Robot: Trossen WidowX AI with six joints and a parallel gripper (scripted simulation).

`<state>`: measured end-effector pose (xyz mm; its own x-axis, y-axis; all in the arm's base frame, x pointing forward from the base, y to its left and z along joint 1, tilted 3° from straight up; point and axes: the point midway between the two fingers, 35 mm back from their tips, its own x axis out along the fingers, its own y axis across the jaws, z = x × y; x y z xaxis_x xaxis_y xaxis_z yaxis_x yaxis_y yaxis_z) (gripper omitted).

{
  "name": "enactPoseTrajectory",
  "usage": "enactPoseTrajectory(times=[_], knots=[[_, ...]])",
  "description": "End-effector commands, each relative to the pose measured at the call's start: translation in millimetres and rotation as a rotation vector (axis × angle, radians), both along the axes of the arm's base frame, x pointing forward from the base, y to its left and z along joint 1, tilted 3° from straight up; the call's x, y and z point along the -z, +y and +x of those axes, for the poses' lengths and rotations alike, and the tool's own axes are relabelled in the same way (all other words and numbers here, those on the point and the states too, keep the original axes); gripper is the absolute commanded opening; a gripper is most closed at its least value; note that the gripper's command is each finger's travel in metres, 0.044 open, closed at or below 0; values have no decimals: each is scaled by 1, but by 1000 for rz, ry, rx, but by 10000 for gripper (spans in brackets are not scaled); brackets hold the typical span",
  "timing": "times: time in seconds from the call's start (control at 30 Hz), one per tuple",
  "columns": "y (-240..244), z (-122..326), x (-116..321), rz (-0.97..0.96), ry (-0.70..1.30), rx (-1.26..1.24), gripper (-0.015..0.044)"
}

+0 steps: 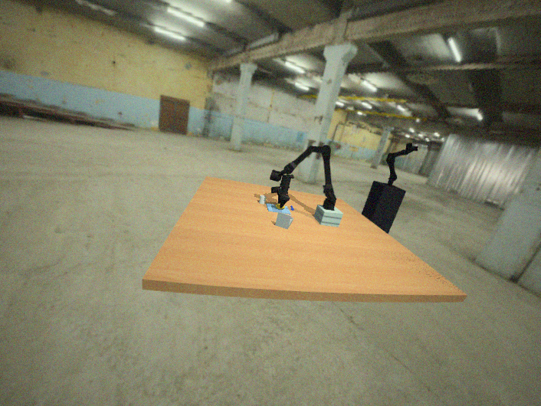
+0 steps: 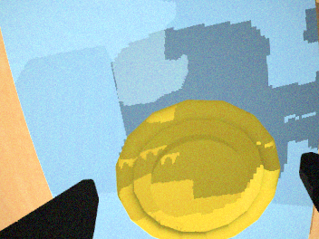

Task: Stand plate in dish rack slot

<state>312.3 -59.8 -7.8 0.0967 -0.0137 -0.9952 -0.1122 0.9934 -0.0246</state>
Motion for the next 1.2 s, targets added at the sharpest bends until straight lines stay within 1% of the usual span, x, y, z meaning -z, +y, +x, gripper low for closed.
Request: enactPoseTrajectory(times=[0.0, 0.2, 0.23, 0.27, 0.47, 0.8, 0.9, 1.17], knots=[[0, -2, 8, -3, 8, -4, 400], [0, -2, 15, -3, 8, -4, 400], [0, -2, 15, -3, 8, -4, 374], [0, -2, 15, -3, 8, -4, 364], [0, -2, 15, -3, 8, -4, 364], [0, -2, 15, -3, 8, -4, 297], [-1, -1, 11, -3, 8, -4, 218], [-2, 6, -37, -4, 6, -4, 8]])
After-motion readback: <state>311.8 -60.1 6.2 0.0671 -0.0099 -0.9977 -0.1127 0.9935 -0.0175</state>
